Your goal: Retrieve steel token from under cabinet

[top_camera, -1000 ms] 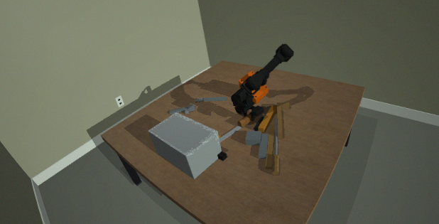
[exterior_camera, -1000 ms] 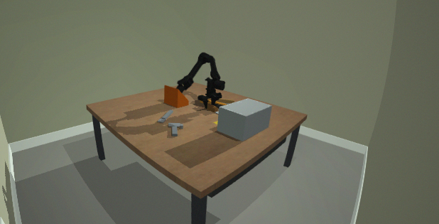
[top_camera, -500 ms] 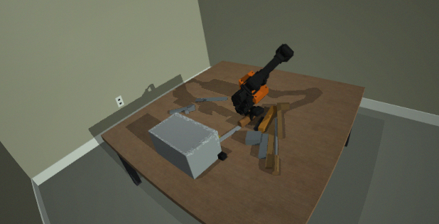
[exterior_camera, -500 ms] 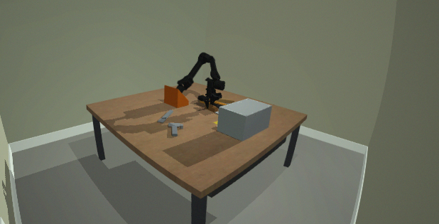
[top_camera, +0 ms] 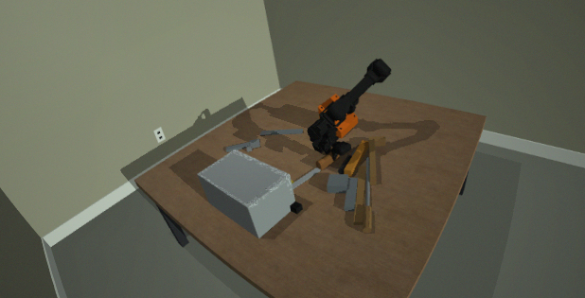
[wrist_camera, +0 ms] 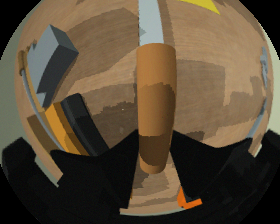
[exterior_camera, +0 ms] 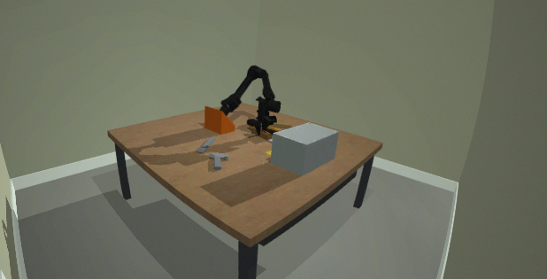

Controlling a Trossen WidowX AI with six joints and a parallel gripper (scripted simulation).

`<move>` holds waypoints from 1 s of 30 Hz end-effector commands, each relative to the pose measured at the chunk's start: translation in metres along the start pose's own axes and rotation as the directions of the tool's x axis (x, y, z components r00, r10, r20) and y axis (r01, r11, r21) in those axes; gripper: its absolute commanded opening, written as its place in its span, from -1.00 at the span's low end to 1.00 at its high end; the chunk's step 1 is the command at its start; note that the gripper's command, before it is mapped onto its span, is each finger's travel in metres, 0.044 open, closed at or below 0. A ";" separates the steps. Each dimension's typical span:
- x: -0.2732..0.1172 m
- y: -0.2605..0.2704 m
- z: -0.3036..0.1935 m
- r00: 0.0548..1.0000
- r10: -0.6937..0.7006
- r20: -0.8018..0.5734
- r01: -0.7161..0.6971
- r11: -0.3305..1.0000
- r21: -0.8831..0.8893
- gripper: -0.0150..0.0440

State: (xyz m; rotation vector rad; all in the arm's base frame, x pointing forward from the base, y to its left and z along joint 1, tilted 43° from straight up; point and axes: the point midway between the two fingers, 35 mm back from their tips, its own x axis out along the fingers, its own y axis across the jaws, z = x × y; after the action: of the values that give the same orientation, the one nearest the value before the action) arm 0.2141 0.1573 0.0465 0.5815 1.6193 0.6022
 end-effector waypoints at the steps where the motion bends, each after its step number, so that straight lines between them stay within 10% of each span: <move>1: 0.000 0.001 0.005 1.000 0.001 0.001 -0.001 1.000 -0.003 -0.49; 30: -0.001 0.001 0.040 1.000 0.001 0.002 -0.001 1.000 -0.002 -0.49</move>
State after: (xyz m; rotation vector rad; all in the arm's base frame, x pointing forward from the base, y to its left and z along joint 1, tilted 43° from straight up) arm 0.2498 0.1594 0.0427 0.5824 1.6194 0.5996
